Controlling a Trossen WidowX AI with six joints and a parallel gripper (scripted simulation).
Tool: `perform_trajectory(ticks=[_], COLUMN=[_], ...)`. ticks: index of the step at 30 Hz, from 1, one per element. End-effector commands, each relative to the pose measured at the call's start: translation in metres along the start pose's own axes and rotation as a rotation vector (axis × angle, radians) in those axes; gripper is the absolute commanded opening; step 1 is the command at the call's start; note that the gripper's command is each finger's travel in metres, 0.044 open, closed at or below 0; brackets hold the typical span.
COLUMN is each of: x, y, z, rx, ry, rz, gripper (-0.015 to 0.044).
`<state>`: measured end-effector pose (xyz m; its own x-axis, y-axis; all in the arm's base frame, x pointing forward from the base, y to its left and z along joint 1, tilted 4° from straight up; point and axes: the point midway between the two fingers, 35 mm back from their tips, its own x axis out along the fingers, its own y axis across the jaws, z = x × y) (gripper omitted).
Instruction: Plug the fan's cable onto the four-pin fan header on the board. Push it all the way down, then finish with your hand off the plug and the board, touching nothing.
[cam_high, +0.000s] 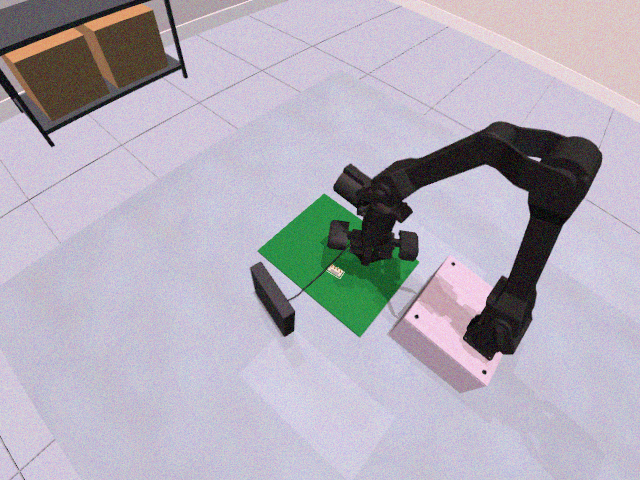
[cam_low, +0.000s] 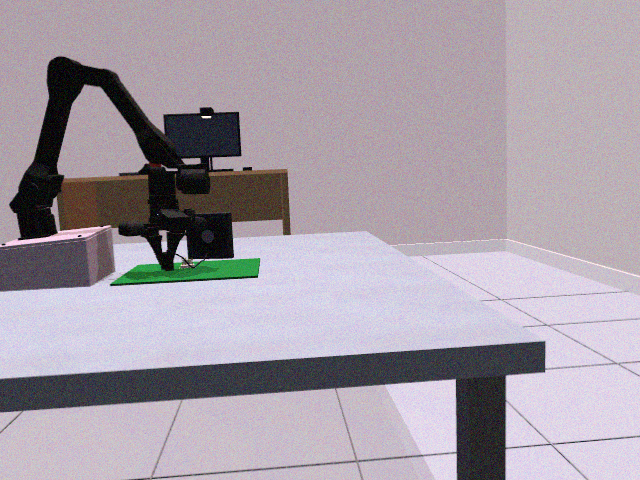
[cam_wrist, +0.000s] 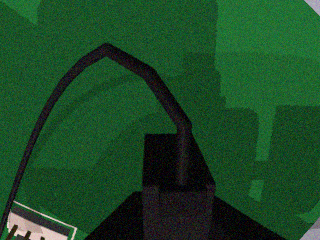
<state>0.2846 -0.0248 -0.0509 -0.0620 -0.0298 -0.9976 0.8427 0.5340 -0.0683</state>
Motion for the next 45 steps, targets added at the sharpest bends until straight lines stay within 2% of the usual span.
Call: perform_trajectory(ticks=[1,9,45], x=[-0.039,-0.041,-0.041], y=[0.004,0.006,0.044], z=[0.003,0.002,-0.020], rx=[-0.001,0.052,1.307], ry=[-0.017,-0.017,-0.001], rz=[0.016,0.016,0.026], gripper=[0.0000,0.0000,0.0000])
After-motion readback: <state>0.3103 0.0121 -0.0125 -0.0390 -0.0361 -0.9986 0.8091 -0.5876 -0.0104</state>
